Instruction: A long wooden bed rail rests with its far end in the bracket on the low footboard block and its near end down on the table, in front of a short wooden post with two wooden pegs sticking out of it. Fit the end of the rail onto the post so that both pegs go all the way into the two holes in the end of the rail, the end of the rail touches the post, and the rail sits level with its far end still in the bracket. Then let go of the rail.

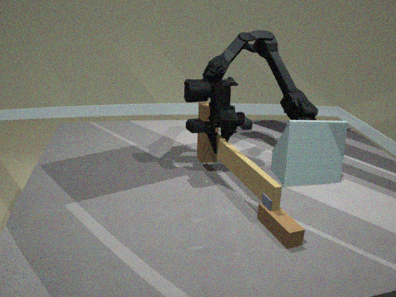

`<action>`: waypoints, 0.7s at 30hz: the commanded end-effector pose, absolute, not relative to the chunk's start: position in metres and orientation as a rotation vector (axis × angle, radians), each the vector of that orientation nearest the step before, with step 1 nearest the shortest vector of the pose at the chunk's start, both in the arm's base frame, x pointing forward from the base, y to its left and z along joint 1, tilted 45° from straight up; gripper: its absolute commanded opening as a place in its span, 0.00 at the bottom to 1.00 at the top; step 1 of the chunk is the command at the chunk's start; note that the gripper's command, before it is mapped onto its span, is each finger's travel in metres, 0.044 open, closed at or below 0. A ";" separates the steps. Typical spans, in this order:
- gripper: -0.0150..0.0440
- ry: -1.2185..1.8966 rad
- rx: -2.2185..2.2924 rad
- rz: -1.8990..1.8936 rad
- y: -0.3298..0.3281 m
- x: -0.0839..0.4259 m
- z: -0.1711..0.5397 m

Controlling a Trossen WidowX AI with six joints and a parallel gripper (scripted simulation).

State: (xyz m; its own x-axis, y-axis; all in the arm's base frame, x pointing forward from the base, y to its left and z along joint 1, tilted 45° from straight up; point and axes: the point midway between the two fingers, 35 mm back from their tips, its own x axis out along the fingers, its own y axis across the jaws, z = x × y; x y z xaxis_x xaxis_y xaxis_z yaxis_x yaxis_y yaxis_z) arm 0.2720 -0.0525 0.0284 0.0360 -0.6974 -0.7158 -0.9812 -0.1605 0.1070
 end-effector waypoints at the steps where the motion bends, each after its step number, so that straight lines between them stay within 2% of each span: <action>1: 0.25 1.697 -1.913 0.902 -0.052 0.273 0.028; 21: 0.25 1.697 -1.912 0.902 -0.050 0.272 0.026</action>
State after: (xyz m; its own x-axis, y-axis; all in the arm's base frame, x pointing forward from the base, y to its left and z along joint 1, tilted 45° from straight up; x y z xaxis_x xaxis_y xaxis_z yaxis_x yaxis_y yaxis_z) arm 0.2722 -0.0519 0.0262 0.0380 -0.7034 -0.7098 -0.9817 -0.1590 0.1050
